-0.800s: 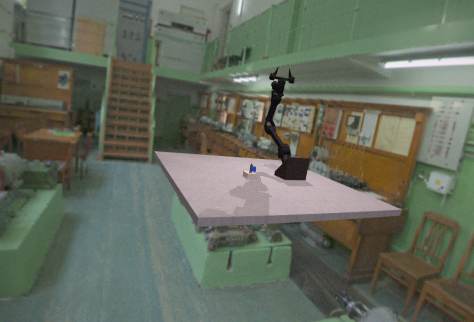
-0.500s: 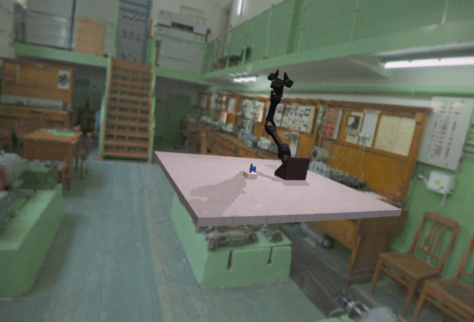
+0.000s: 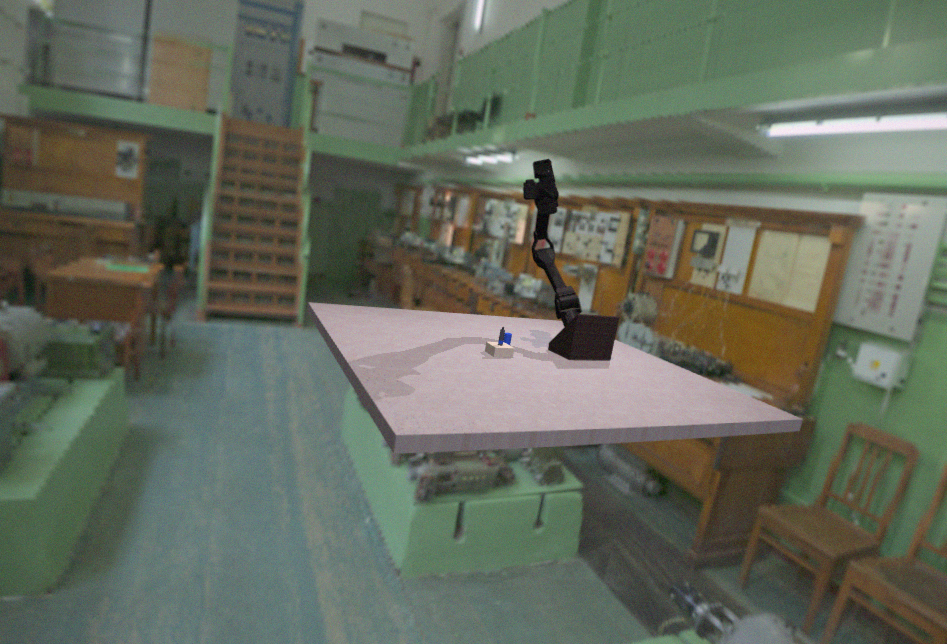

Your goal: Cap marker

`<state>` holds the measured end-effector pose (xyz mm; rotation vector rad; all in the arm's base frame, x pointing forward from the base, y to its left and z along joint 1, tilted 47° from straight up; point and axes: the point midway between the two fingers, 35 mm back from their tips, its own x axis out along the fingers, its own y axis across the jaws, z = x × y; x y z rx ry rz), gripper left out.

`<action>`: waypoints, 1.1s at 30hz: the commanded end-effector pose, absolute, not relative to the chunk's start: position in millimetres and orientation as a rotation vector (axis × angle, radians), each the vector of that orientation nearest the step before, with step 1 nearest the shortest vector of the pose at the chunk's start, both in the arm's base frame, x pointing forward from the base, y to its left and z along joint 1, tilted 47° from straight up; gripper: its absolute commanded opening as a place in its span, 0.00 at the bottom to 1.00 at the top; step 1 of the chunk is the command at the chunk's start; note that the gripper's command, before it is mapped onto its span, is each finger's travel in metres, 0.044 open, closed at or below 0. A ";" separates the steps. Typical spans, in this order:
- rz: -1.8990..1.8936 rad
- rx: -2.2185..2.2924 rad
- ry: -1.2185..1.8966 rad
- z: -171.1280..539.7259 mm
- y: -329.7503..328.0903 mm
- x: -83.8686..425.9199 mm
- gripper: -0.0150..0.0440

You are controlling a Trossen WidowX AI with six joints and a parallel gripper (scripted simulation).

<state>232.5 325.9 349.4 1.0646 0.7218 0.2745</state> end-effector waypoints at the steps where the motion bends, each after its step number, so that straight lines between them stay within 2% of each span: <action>1: 0.136 0.669 0.697 290.8 286.5 264.9 0.65; 9: -0.020 0.072 0.773 220.9 207.9 291.3 0.65; 17: -0.095 -0.506 0.984 167.3 120.5 290.9 0.65; 25: -0.040 -1.022 1.303 134.1 35.5 268.5 0.65; 33: 0.214 -1.432 1.699 116.0 -36.0 225.6 0.65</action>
